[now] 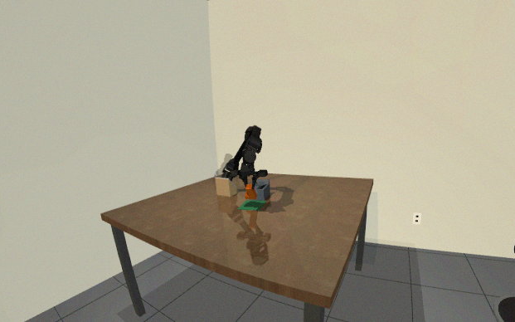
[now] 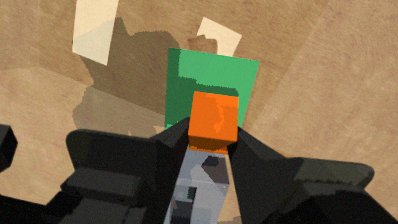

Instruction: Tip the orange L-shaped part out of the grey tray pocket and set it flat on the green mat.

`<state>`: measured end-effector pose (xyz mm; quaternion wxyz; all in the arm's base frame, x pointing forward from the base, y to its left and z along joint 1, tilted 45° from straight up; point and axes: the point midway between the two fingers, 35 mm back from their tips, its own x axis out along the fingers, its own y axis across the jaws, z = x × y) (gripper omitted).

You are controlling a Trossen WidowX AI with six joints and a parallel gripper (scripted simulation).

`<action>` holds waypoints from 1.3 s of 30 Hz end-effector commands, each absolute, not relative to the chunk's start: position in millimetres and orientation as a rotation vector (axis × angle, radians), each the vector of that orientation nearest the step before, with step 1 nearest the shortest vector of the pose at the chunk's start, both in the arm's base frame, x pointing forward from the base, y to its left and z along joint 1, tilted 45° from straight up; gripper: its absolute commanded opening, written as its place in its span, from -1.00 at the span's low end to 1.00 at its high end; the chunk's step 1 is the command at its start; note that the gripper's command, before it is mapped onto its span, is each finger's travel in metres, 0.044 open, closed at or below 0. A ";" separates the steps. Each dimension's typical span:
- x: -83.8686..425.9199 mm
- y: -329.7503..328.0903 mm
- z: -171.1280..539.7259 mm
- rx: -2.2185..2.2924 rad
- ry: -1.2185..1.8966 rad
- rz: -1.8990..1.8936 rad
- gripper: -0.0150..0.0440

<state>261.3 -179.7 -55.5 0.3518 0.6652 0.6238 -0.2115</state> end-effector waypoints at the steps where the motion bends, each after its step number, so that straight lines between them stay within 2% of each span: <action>1: 260.9 -173.4 -60.6 1.731 1.618 -0.549 -0.49; 34: 262.6 -163.5 -70.9 1.725 1.620 -0.547 -0.49; 39: 262.6 -163.5 -70.9 1.725 1.620 -0.547 -0.05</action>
